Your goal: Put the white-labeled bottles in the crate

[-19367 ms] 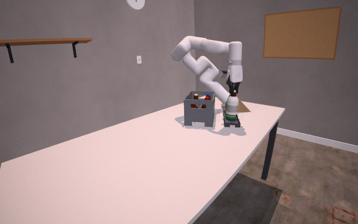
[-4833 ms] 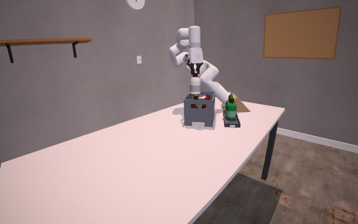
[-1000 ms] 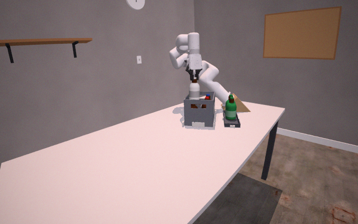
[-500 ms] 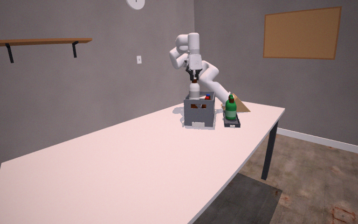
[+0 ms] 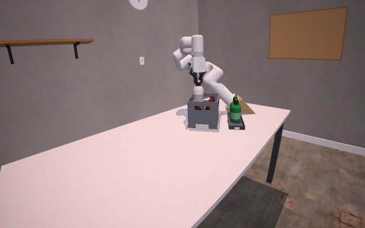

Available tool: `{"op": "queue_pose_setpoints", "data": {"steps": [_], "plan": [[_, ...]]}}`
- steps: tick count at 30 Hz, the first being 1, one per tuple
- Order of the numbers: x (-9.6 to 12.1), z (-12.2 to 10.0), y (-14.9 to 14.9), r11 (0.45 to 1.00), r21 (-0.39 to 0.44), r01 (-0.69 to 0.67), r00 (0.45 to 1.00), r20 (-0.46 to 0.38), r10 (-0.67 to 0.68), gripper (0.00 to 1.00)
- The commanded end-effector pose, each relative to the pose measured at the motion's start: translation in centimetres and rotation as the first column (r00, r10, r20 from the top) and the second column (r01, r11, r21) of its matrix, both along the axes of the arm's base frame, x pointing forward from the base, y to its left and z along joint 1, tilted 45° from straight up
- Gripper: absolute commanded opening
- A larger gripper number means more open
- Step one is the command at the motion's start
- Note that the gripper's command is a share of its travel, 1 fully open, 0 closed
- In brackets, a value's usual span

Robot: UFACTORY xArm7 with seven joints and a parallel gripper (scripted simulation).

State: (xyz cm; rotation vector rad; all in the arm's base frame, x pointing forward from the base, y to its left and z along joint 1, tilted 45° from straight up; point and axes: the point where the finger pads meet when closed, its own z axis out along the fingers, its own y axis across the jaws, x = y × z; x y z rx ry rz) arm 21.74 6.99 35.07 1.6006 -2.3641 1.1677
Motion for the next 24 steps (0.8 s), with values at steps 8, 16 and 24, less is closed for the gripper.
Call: {"op": "queue_pose_setpoints", "data": {"steps": [8, 16, 24], "plan": [[0.5, -0.9, -0.7, 1.0, 0.001, -0.002, 1.0, 0.002, 0.002, 0.0], [0.7, -1.4, -1.2, 1.0, 0.001, -0.002, 1.0, 0.002, 0.002, 0.0], [1.0, -1.8, -1.5, 1.0, 0.001, -0.002, 1.0, 0.002, 0.002, 0.0]]}}
